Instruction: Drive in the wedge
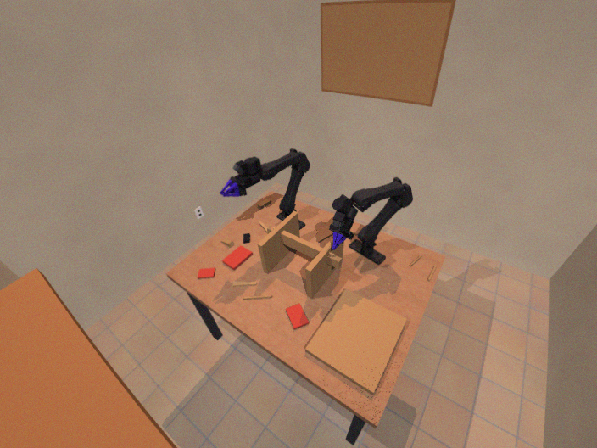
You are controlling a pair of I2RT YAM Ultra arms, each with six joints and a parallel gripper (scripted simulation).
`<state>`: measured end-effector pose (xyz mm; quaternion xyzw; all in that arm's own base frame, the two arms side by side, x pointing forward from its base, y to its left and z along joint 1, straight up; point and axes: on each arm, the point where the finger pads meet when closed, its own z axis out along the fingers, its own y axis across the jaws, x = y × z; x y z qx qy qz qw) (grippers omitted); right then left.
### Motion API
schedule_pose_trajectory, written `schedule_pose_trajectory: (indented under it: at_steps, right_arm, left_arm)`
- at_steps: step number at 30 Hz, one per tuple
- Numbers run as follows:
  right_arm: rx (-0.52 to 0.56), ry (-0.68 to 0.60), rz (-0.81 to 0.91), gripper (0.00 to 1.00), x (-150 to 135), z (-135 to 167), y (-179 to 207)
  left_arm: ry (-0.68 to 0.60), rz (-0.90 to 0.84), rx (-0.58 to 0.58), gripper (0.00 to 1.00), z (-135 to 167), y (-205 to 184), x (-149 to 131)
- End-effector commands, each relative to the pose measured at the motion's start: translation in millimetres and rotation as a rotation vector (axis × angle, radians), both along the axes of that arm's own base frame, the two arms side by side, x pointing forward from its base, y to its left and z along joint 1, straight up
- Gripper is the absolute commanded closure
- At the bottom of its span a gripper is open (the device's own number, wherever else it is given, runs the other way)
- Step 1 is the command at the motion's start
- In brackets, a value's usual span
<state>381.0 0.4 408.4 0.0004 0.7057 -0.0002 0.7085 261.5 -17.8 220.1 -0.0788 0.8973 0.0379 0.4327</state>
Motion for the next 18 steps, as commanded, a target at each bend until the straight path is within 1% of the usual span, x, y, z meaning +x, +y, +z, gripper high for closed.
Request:
schedule_pose_trajectory:
  at_steps: [1, 5, 6, 7, 8, 10, 11, 12, 13, 16, 18]
  right_arm:
    - [0.006, -0.023, 0.003, 0.8, 2, 7, 2]
    - [0.006, -0.023, 0.003, 0.8, 2, 7, 2]
    - [0.006, -0.023, 0.003, 0.8, 2, 7, 2]
    - [0.006, -0.023, 0.003, 0.8, 2, 7, 2]
    - [0.006, -0.023, 0.003, 0.8, 2, 7, 2]
    - [0.006, -0.023, 0.003, 0.8, 2, 7, 2]
    - [0.006, -0.023, 0.003, 0.8, 2, 7, 2]
    - [0.006, -0.023, 0.003, 0.8, 2, 7, 2]
    - [0.006, -0.023, 0.003, 0.8, 2, 7, 2]
    - [0.006, -0.023, 0.003, 0.8, 2, 7, 2]
    - [0.006, -0.023, 0.003, 0.8, 2, 7, 2]
  left_arm:
    - [-0.037, 0.02, -0.004, 1.0, 4, 6, -3]
    - [-0.035, 0.007, -0.001, 1.0, 2, 4, -3]
    - [-0.044, 0.005, -0.005, 1.0, 9, 2, 1]
    - [-0.042, 0.01, -0.003, 1.0, 5, 4, -1]
    - [-0.022, 0.012, 0.004, 1.0, -5, 6, -4]
    - [-0.031, 0.017, 0.001, 1.0, 4, 6, -2]
    - [-0.026, 0.012, 0.002, 1.0, -4, 5, -3]
    - [-0.031, 0.004, -0.001, 1.0, -3, 3, -3]
    - [-0.01, 0.006, 0.004, 1.0, -8, 4, -3]
    - [-0.035, 0.01, -0.006, 1.0, -3, 5, -2]
    - [-0.03, 0.0, -0.002, 1.0, -6, 3, -2]
